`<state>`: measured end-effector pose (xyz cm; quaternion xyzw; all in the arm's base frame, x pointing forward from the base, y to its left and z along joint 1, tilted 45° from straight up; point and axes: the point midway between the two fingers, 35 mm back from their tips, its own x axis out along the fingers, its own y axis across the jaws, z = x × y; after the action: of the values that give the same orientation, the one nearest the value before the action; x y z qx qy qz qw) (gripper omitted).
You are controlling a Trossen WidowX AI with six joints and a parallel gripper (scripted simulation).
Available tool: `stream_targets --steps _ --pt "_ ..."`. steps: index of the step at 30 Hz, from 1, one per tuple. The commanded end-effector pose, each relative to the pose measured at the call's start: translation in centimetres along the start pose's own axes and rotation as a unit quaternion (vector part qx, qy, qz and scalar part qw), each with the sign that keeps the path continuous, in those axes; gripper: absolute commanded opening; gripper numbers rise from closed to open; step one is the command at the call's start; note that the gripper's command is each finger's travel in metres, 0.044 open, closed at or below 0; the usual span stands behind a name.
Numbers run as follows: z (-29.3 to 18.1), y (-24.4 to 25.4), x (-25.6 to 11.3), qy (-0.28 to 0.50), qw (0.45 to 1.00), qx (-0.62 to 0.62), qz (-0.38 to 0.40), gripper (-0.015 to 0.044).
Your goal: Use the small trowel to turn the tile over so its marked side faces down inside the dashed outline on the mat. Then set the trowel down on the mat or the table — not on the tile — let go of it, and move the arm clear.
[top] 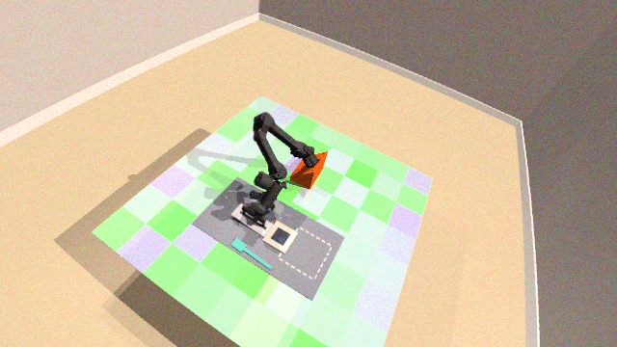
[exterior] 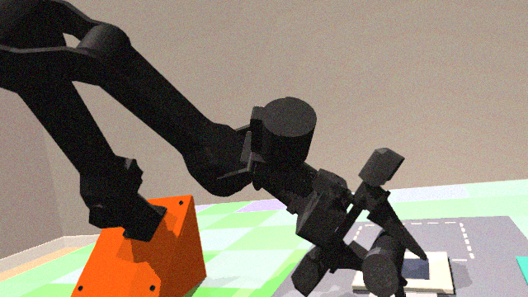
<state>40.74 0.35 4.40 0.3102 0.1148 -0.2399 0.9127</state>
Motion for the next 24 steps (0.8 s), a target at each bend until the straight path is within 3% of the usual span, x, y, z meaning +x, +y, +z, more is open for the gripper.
stream_targets --steps 1,24 --pt "-1.1 0.1 -0.1 0.005 1.000 -0.001 0.002 0.0000" --pt "-2.4 1.2 -1.1 0.032 0.999 0.031 0.003 0.0000"
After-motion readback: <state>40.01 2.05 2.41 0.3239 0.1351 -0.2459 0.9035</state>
